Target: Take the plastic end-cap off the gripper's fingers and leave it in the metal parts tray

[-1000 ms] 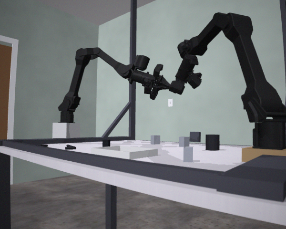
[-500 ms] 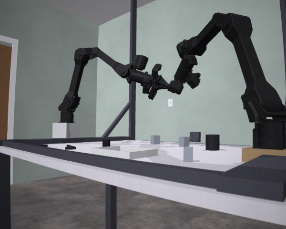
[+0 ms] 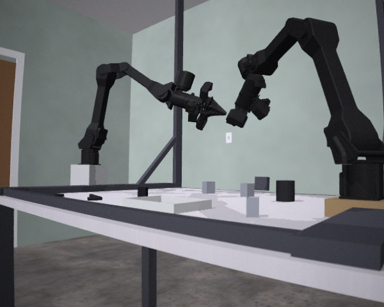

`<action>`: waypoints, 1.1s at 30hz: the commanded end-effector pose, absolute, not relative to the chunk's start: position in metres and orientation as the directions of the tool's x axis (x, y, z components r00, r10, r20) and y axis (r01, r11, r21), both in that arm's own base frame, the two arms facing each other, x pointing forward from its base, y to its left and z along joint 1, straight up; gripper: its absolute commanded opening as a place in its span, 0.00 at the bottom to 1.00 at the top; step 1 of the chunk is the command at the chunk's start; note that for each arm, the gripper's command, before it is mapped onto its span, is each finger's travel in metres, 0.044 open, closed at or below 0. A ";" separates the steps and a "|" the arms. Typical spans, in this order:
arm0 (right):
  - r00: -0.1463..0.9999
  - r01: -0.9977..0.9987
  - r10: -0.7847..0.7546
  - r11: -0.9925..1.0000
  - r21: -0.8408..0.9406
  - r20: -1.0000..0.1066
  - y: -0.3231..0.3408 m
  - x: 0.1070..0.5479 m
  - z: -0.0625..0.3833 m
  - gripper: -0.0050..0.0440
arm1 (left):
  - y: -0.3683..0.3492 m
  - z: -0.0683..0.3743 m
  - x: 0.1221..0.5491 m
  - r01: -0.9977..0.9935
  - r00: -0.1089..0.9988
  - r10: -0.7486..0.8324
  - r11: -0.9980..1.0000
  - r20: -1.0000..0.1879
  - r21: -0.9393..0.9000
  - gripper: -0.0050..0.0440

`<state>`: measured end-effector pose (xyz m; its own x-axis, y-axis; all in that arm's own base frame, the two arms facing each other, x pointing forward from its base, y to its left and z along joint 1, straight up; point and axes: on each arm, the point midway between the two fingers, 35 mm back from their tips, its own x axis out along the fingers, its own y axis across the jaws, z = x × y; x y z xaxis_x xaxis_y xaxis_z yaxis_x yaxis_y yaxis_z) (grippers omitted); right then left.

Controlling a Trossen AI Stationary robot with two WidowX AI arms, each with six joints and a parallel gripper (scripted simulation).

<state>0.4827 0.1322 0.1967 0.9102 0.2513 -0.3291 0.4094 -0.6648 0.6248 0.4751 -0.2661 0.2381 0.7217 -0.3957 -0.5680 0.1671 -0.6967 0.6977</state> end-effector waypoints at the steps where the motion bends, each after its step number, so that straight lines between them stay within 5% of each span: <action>1: 0.913 0.406 0.256 -0.662 0.630 -0.318 0.131 0.477 0.204 0.10 | -0.266 0.253 0.473 0.144 0.734 -0.408 -0.689 -0.544 0.710 0.10; 33: 0.910 0.411 0.256 -0.661 0.628 -0.326 0.125 0.453 0.210 0.10 | -0.266 0.253 0.473 0.144 0.734 -0.408 -0.689 -0.544 0.710 0.10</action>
<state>0.4583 0.1258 0.2003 0.9054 0.2516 -0.3419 0.4187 -0.6622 0.6214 0.4751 -0.2661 0.2379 0.7215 -0.3956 -0.5682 0.1673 -0.6968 0.6975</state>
